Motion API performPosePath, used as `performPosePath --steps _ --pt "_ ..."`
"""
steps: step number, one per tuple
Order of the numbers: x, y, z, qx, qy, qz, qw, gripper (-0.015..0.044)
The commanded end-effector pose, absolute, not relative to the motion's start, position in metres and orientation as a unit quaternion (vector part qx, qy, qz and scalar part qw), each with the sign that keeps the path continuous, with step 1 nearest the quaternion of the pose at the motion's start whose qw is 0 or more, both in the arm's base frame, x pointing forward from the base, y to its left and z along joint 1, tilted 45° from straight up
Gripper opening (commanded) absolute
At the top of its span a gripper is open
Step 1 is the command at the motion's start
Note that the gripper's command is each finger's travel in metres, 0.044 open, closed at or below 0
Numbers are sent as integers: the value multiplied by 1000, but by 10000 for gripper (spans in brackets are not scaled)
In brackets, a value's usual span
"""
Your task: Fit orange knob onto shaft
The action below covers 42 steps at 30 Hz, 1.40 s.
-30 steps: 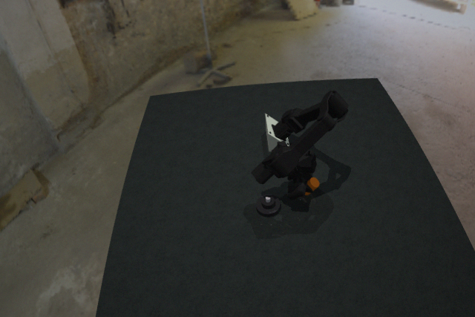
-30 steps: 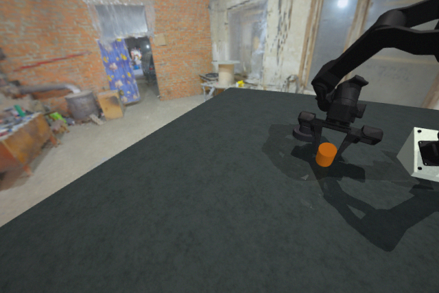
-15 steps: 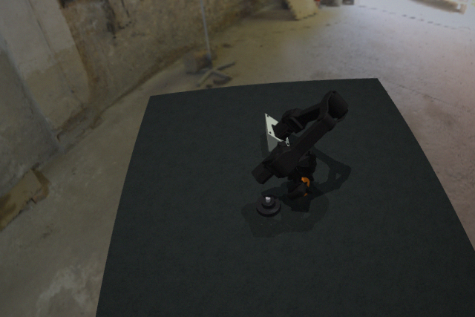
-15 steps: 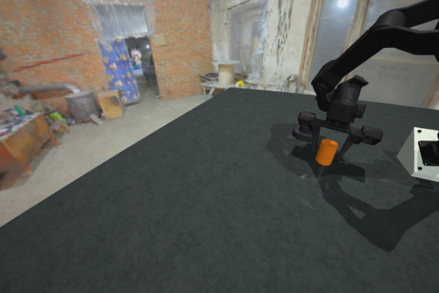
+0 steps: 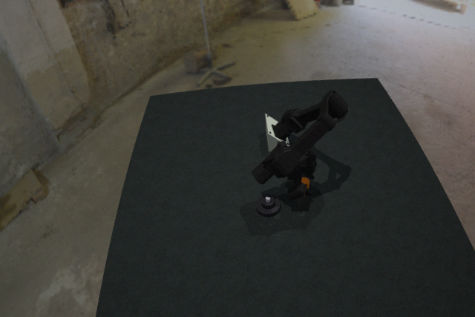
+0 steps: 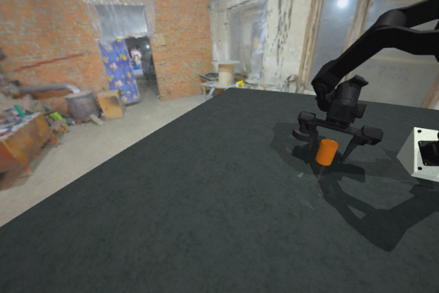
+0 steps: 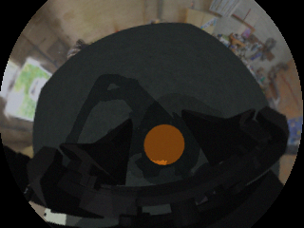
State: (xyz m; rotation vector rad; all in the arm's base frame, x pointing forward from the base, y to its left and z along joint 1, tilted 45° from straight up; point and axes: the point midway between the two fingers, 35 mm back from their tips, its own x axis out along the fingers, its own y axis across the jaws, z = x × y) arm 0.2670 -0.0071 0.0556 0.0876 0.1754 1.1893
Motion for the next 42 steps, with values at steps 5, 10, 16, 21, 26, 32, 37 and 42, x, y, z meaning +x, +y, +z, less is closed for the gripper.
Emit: performPosePath --steps 5,10,16,21,26,32,37,42 --pt "267 -7 56 41 82 559 824 440" --pt "265 -14 65 18 110 581 807 440" --pt "254 -59 100 -104 286 584 753 440" --pt "249 -83 119 -154 369 538 742 440" --pt "249 -83 119 -154 369 538 742 440" --pt "249 -83 119 -101 407 510 751 440" --pt "249 -83 119 84 518 396 754 440" --pt "249 -82 119 264 598 258 711 440"
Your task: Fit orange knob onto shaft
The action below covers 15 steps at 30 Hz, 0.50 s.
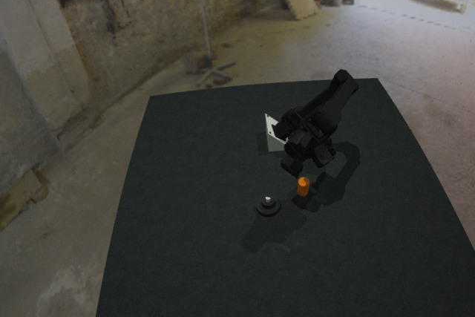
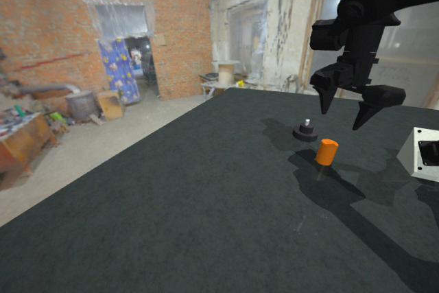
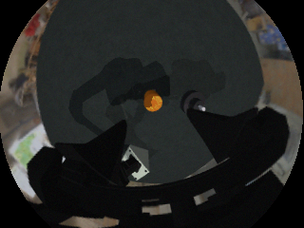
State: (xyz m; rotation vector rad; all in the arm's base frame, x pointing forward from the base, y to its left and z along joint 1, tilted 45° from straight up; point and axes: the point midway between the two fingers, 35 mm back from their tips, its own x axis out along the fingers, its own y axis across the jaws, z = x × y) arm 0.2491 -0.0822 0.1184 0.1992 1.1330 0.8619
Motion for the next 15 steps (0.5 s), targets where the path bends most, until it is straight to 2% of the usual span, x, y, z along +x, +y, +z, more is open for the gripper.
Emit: performPosePath --steps 1,8,15 --pt "249 -82 119 299 610 229 697 440" --pt "249 -81 118 516 652 10 556 440" --pt "249 -81 118 622 639 -128 434 440"
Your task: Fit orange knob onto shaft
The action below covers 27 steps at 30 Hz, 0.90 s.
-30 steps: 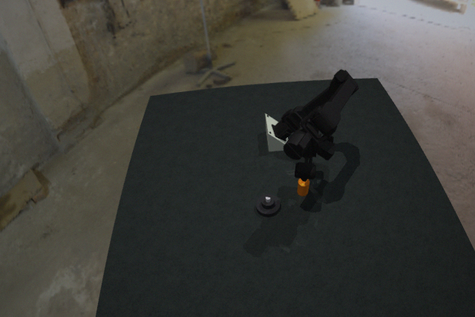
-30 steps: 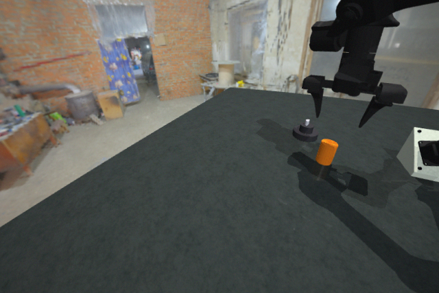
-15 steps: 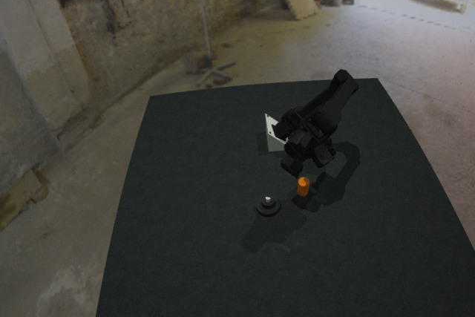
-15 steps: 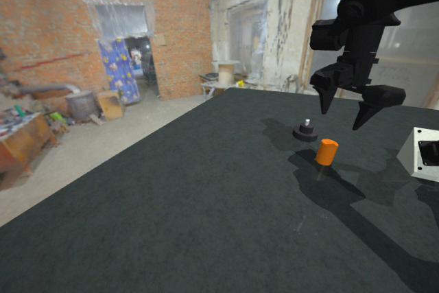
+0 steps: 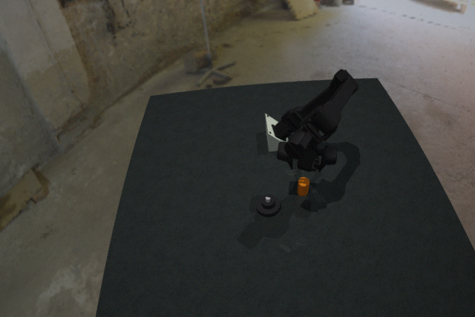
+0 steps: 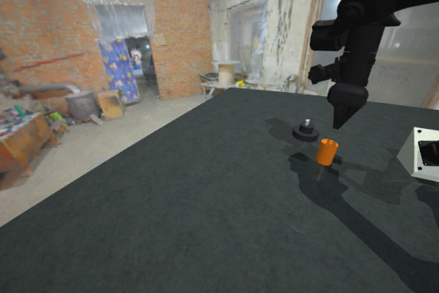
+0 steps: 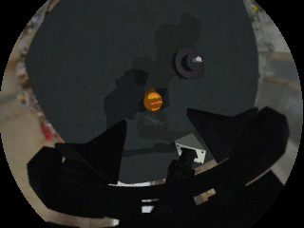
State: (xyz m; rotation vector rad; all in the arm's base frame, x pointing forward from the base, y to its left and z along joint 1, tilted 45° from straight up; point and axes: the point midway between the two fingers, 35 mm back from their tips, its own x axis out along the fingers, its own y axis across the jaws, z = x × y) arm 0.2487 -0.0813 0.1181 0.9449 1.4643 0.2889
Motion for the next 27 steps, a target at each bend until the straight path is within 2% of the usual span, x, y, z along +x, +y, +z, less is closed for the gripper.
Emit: performPosePath --steps 1,6,21,27 --pt "249 -81 118 635 635 -147 415 440" --pt "249 -82 118 680 613 -222 336 440" --pt "249 -82 118 680 613 -223 335 440" --pt "254 -59 94 681 612 -223 335 440"
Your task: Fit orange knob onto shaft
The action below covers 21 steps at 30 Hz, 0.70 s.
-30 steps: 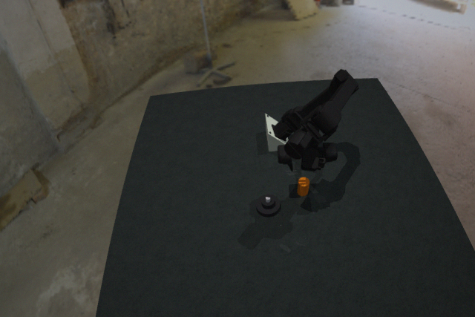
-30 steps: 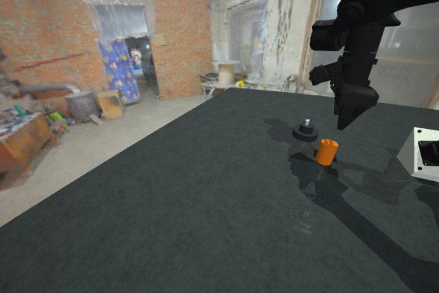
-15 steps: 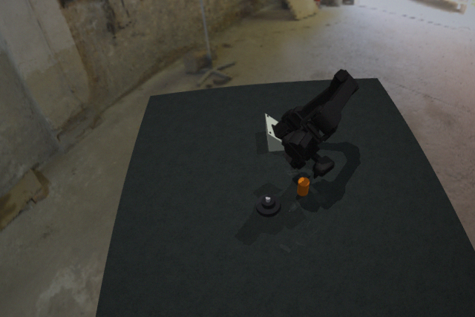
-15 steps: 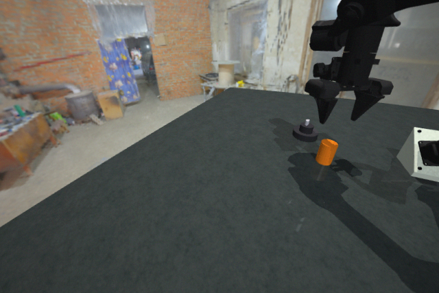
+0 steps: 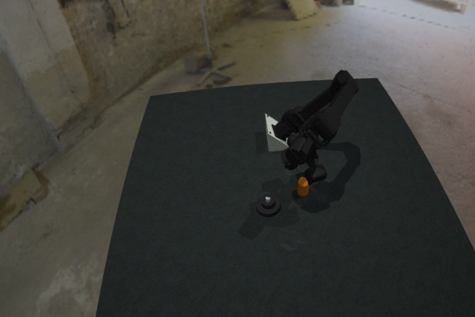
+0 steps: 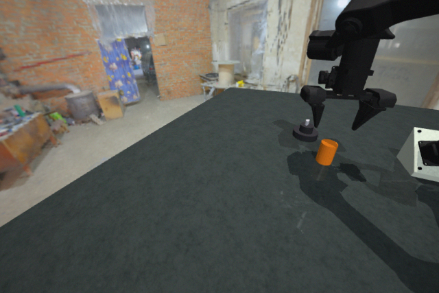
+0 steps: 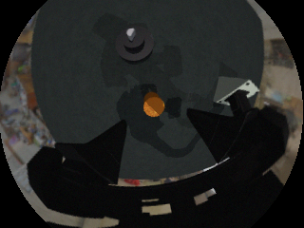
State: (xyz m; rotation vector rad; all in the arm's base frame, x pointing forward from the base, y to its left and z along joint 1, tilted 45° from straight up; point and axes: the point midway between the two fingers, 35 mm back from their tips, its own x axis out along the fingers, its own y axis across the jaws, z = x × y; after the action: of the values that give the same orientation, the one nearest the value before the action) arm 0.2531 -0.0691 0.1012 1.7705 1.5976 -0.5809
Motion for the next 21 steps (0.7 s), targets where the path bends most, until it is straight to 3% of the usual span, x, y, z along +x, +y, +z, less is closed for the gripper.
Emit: performPosePath --steps 1,21 --pt "254 -59 94 681 612 -223 335 440" --pt "262 -35 68 680 612 -223 335 440"
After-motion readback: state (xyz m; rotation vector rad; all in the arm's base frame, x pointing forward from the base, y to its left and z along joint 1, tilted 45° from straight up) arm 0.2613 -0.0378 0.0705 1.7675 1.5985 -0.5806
